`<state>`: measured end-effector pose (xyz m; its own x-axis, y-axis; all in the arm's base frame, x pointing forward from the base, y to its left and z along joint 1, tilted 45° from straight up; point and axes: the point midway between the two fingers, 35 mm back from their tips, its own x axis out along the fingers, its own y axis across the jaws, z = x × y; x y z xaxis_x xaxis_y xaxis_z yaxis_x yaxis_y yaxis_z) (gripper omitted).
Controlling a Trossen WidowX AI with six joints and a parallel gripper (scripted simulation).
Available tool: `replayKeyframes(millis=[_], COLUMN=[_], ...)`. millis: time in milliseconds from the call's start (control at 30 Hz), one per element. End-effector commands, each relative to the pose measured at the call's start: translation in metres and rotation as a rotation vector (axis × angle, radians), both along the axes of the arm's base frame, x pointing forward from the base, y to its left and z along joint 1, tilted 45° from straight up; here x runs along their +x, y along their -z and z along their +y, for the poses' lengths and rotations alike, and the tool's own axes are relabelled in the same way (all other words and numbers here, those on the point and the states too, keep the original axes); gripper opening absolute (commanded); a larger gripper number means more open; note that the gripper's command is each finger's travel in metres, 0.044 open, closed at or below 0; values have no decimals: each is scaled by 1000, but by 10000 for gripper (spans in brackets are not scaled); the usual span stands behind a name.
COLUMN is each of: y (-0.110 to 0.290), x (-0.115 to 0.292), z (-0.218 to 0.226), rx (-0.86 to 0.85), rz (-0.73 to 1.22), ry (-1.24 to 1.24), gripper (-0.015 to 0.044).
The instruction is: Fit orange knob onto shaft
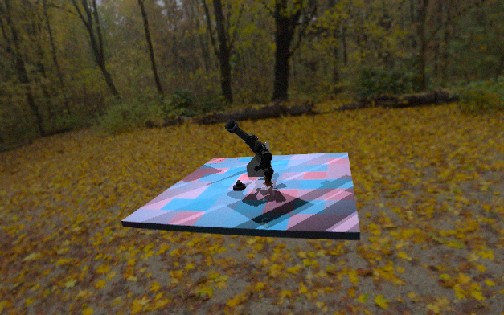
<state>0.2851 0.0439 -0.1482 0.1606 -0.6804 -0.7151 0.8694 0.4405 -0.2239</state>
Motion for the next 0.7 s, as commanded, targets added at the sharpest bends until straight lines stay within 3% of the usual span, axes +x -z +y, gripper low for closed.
replayKeyframes(millis=[0,400,667], y=[4,15,15], x=[1,2,2], z=[-5,-17,-17], rx=[-4,-8,-8], rz=[-2,-3,-3], ry=[-4,-3,-3], gripper=[440,440,230])
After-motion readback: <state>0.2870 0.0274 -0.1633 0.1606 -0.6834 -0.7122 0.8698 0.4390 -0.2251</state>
